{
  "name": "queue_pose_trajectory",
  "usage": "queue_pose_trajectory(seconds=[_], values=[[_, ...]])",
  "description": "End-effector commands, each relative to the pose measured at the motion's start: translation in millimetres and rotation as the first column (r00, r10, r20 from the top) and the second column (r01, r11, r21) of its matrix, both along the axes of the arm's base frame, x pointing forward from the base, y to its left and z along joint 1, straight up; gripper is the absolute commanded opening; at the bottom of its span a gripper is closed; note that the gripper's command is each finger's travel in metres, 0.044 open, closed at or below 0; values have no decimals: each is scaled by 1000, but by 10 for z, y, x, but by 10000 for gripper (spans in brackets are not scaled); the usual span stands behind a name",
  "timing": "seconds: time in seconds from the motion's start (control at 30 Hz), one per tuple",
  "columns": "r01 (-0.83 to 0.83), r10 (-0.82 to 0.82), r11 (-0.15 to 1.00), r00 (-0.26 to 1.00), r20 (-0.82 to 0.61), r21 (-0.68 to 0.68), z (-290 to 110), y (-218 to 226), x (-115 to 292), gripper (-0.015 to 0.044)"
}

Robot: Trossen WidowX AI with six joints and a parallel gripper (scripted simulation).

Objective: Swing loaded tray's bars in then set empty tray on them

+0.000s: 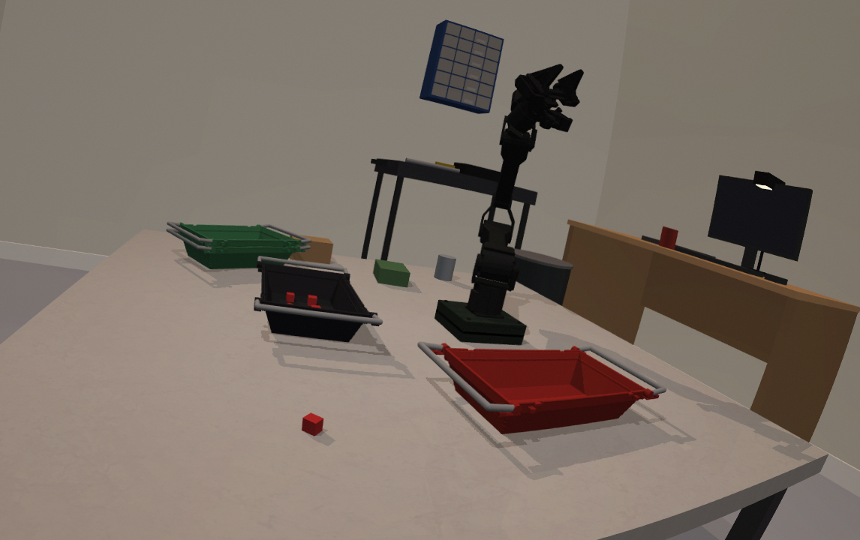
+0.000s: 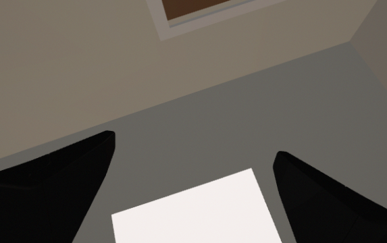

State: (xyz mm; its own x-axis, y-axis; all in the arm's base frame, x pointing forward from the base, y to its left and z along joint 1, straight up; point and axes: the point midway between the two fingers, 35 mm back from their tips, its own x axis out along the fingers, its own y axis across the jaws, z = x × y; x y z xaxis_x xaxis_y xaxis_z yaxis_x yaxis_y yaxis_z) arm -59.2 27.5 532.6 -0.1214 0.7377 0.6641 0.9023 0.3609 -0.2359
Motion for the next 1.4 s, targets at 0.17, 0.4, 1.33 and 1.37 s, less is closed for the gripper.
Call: queue_pose_trajectory(seconds=[0.17,0.4,1.33,1.37], values=[[0,0,1000,1000,0,0,0,0,0,243],[-96,24,978,932,-361,-184,5,658,456,86],[152,44,969,-880,-473,-194,-2289,2171,3683,86],[202,103,957,-909,-403,-210,-2430,2148,3769,86]])
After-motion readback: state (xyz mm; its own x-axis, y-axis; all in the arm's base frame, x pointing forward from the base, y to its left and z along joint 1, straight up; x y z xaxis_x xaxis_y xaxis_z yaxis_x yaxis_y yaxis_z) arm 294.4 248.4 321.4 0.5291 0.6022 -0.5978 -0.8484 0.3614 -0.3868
